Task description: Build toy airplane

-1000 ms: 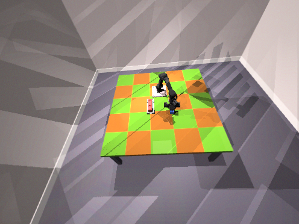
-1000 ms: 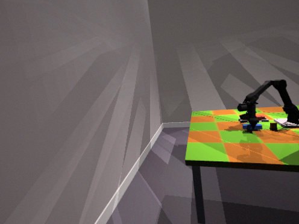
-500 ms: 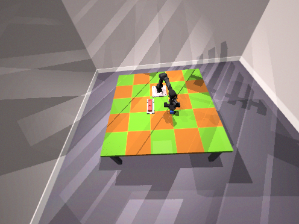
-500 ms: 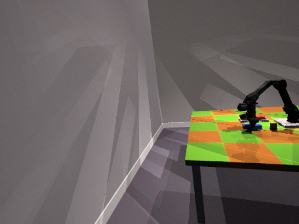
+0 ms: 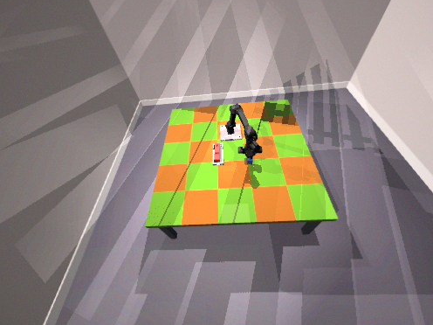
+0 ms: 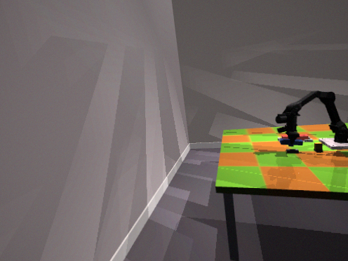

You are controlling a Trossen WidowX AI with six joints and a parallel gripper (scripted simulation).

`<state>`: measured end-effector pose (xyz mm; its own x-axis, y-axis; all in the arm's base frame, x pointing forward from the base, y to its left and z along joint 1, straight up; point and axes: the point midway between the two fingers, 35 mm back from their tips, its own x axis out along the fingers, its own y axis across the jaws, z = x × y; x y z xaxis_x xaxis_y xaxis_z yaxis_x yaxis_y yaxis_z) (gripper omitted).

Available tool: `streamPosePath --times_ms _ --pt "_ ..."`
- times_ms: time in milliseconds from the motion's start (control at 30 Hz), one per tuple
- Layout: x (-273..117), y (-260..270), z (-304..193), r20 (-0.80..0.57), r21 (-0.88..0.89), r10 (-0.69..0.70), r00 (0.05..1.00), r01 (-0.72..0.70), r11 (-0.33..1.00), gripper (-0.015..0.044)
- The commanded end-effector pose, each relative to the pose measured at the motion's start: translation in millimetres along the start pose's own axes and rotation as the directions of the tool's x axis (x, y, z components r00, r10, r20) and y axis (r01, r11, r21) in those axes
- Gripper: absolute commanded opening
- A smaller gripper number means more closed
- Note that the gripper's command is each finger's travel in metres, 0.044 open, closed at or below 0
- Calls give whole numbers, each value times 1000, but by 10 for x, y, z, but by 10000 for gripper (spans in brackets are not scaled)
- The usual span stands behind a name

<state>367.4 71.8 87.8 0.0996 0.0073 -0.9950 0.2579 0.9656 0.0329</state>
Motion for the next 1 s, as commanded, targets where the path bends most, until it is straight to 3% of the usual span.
streamPosePath --times_ms 0,733,967 --pt "-125 1 21 3 -4 -4 1000 4 1000 0" --pt "-800 -27 -60 -59 11 -20 998 20 1000 0" --pt "-832 -111 -48 -63 54 -21 998 25 998 0"
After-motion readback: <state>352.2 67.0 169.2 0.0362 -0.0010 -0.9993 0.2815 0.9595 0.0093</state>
